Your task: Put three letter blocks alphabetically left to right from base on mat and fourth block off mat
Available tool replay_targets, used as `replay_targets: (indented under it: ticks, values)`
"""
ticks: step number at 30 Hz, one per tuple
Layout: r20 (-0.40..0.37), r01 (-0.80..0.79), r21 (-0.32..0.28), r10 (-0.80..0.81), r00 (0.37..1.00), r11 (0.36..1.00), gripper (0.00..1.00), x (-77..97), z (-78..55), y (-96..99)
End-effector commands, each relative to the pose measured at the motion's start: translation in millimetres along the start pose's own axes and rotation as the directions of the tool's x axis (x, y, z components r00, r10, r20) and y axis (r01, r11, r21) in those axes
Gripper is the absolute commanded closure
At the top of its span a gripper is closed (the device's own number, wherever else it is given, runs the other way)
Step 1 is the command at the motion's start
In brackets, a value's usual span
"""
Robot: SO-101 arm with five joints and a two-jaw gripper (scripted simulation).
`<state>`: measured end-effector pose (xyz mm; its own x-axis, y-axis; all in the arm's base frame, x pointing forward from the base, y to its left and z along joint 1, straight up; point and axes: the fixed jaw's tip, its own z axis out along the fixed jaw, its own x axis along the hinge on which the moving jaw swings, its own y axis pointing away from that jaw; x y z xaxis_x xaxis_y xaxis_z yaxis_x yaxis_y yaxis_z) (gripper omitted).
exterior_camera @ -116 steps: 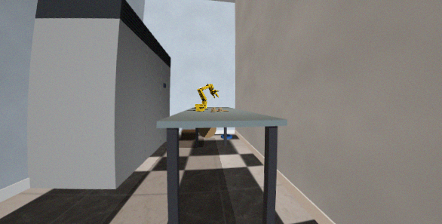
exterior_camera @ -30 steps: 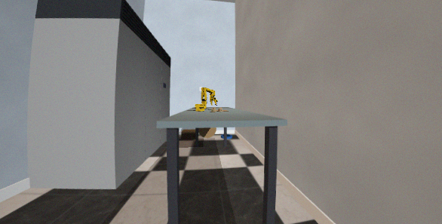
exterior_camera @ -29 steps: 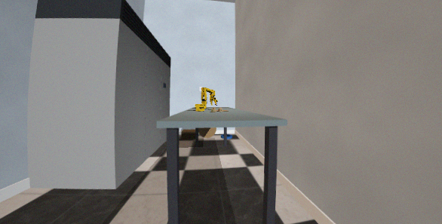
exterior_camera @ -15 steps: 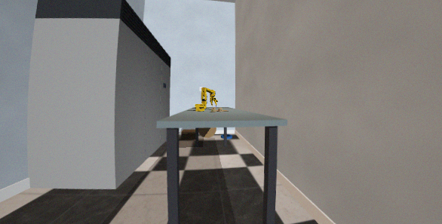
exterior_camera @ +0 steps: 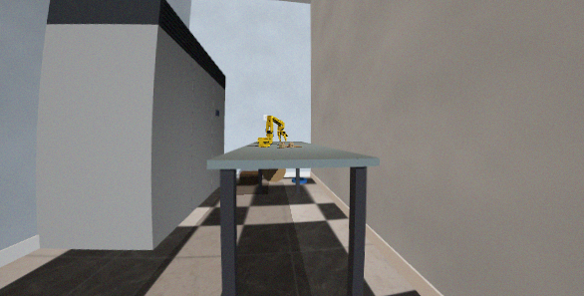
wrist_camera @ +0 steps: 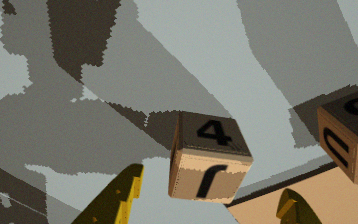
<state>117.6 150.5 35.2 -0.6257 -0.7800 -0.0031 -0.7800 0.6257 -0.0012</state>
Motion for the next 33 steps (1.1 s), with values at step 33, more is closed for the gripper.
replay_targets:
  ticks: [33]
  values:
    - [0.107, 0.000, 0.002, 0.000, 0.994, 1.000, 0.67, -13.3, 3.1, -0.1]
